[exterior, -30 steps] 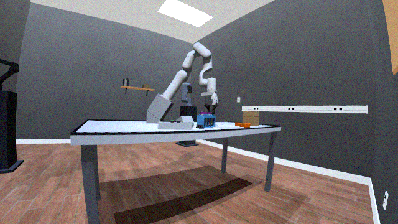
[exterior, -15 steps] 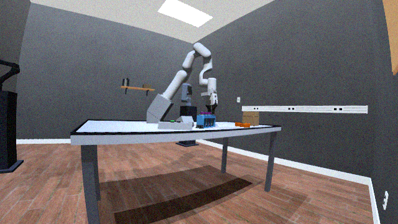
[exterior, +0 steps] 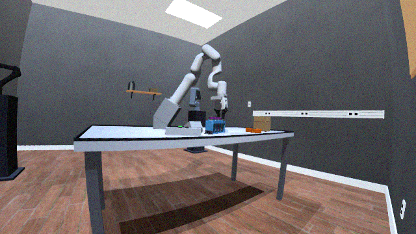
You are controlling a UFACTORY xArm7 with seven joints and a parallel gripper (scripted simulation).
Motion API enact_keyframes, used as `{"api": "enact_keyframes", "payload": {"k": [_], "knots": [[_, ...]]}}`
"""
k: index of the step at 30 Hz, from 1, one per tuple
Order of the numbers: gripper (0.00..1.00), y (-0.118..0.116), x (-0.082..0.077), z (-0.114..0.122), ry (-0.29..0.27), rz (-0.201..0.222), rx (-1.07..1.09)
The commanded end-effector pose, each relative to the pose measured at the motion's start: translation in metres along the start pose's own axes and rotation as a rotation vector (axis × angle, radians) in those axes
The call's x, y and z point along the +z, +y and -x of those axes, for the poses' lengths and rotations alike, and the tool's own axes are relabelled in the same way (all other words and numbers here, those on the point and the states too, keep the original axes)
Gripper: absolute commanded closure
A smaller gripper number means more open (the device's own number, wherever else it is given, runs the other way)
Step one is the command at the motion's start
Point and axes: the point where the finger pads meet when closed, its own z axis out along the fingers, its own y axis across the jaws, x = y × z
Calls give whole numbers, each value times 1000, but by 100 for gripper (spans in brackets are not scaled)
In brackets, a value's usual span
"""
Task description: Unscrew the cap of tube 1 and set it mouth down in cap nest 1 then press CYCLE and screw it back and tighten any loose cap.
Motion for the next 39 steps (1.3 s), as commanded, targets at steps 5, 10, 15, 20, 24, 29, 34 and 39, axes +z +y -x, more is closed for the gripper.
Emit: {"api": "enact_keyframes", "payload": {"k": [5, 10, 15, 20, 24, 29, 34, 39], "knots": [[54, -1, -1, 0, -6, -5, -345], [54, -1, -1, 0, -5, -5, -505], [54, -1, -1, 0, -5, -6, -665], [54, -1, -1, 0, -4, -6, -865], [54, -1, -1, 0, -4, -7, -1025], [54, -1, -1, 0, -4, -7, -1044], [100, -1, -1, 0, -4, -7, -1044], [100, -1, -1, 0, -4, -7, -1044]]}}
